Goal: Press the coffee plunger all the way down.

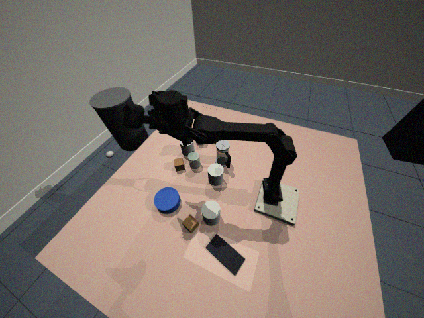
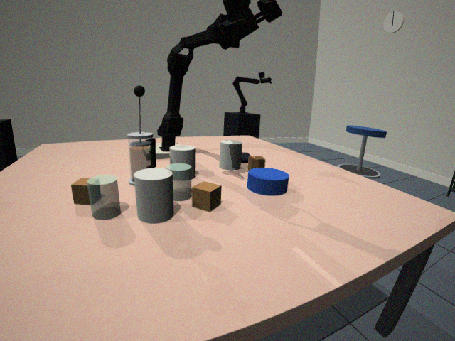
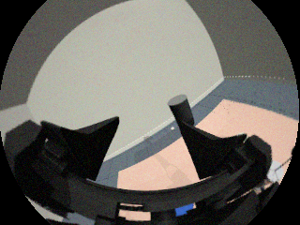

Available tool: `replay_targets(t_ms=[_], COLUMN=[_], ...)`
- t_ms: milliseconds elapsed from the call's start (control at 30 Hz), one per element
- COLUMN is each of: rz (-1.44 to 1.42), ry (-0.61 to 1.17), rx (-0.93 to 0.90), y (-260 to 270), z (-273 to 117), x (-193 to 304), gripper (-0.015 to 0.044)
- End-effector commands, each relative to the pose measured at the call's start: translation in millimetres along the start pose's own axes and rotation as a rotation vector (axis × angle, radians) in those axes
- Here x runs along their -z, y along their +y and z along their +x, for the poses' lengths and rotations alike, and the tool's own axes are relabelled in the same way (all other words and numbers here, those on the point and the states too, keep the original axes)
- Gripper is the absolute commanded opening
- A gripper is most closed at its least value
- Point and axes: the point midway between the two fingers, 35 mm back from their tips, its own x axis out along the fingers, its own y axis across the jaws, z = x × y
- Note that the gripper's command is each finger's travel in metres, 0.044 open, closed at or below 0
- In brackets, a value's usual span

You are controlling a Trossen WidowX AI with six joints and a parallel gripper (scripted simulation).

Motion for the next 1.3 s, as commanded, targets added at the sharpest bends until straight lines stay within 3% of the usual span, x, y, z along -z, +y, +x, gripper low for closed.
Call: replay_targets(t_ms=[0, 333, 600, 967, 1267], rz=[-0.142, -0.473, -0.581, -0.583, -0.583], ry=[0.027, 0.224, 0.415, 0.421, 0.421], rx=[0.066, 0.3, 0.419, 0.414, 0.413], y=[-45.1, -189.6, -258.9, -294.7, -299.0], z=[-8.9, -91.1, -192.7, -193.2, -186.3], x=[-31.3, -90.3, -82.9, -34.4, -31.5], gripper=[0.044, 0.044, 0.044, 0.044, 0.044])
